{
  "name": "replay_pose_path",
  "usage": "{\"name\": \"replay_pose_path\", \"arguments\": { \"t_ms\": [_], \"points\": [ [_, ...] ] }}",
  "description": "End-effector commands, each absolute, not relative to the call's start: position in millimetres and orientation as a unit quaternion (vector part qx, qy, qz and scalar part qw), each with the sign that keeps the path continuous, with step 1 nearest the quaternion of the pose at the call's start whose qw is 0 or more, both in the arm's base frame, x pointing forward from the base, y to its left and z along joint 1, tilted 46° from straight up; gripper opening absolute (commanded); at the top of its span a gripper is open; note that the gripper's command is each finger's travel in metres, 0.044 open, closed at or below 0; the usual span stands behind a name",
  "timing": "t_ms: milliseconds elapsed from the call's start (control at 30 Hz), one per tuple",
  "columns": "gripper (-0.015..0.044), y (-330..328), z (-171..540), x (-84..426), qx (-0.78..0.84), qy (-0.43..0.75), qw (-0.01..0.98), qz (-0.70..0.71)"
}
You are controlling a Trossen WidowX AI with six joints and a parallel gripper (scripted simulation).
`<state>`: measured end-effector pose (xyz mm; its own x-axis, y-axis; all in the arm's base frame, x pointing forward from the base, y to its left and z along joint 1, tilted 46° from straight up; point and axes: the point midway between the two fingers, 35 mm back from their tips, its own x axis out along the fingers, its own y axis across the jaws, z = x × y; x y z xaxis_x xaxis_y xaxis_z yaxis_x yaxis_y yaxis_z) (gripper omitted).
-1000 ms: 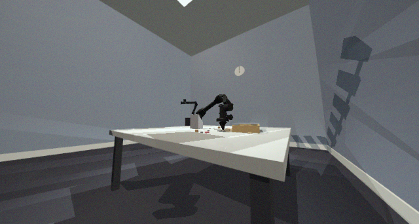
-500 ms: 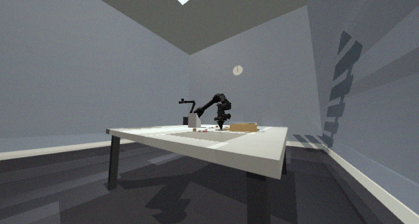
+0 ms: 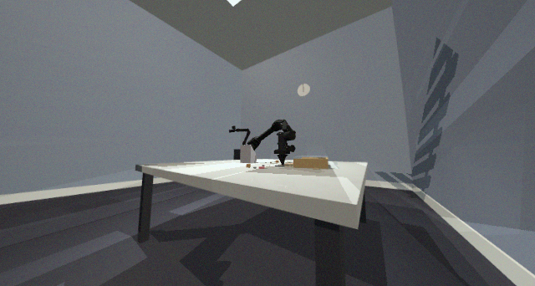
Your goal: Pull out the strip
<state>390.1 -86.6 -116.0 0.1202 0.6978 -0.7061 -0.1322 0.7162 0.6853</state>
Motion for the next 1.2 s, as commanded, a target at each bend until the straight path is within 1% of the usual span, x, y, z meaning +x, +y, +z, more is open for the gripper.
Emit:
{"name": "replay_pose_path", "arguments": {
  "t_ms": [0, 267, 1167],
  "points": [
    [0.0000, -83, -119, 391, 0.240, 0.597, 0.707, 0.295],
    [0.0000, -83, -120, 391, 0.240, 0.597, 0.707, 0.295],
    [0.0000, -83, -128, 351, 0.240, 0.597, 0.706, 0.295]
  ]
}}
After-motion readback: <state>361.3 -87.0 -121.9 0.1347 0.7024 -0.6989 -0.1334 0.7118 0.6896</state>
